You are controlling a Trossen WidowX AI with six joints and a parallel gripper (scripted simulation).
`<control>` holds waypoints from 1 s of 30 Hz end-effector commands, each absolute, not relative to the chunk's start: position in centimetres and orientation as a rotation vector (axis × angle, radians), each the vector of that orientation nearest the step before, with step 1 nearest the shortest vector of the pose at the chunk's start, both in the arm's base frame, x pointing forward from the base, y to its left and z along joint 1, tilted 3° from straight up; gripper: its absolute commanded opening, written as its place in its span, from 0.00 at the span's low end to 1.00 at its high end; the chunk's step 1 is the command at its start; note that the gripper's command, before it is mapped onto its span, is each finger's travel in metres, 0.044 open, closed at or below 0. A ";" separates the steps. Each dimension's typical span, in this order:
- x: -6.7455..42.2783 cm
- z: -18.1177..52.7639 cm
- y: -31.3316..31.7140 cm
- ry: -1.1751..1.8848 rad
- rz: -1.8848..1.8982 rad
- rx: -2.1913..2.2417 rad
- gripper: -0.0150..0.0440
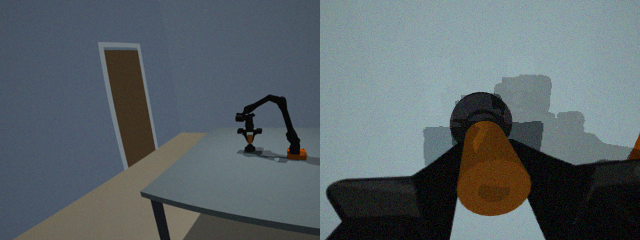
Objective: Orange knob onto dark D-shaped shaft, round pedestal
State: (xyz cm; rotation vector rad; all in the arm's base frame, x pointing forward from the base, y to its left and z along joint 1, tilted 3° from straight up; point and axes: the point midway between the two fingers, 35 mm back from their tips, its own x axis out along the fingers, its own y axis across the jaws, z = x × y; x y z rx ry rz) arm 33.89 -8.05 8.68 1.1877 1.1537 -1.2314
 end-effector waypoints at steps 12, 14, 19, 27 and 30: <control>34.0 8.5 -8.1 1.035 -1.378 1.346 0.25; 33.9 8.5 -8.1 1.035 -1.378 1.346 0.25; 33.9 8.5 -8.1 1.035 -1.378 1.346 0.25; 33.9 8.8 -8.1 1.035 -1.378 1.346 0.25; 34.0 9.0 -8.0 1.030 -1.385 1.353 0.25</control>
